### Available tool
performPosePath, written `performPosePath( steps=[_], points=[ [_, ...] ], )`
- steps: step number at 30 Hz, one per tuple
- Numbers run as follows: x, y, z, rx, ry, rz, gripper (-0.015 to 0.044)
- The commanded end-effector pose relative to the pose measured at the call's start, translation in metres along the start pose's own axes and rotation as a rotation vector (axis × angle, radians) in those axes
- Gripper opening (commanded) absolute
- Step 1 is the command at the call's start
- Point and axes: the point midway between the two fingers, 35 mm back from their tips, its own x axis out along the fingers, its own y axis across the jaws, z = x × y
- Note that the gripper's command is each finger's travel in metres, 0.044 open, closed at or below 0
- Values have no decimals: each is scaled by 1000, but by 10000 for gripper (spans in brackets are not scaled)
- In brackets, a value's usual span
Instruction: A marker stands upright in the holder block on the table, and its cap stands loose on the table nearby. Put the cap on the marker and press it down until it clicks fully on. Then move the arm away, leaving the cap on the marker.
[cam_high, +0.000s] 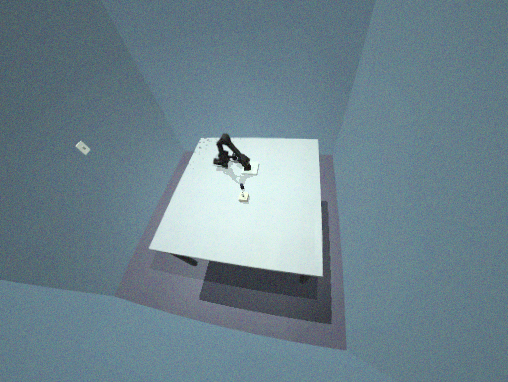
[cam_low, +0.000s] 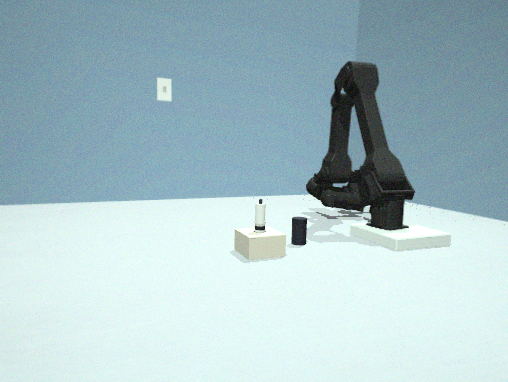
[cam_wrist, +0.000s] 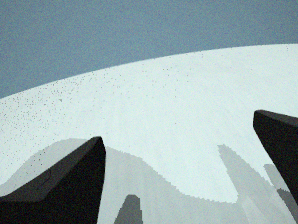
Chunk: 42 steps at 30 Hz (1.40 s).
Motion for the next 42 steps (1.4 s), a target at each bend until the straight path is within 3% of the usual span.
performPosePath(
  steps=[1,3,6,12,18,24,30,36,42],
  points=[
    [-1,1,-1,-9,8,4,374],
    [-8,13,-8,-74,67,48,321],
    [-50,42,-15,-181,178,211,251],
    [-145,68,-25,-416,355,524,251],
    [-237,56,-27,-669,481,805,251],
    [-316,12,-18,-940,567,1064,251],
    [-373,-57,0,-1239,619,1308,251],
    [-395,-140,30,-1597,634,1540,251],
    [-387,-219,69,-1931,614,1717,251]
  ],
)
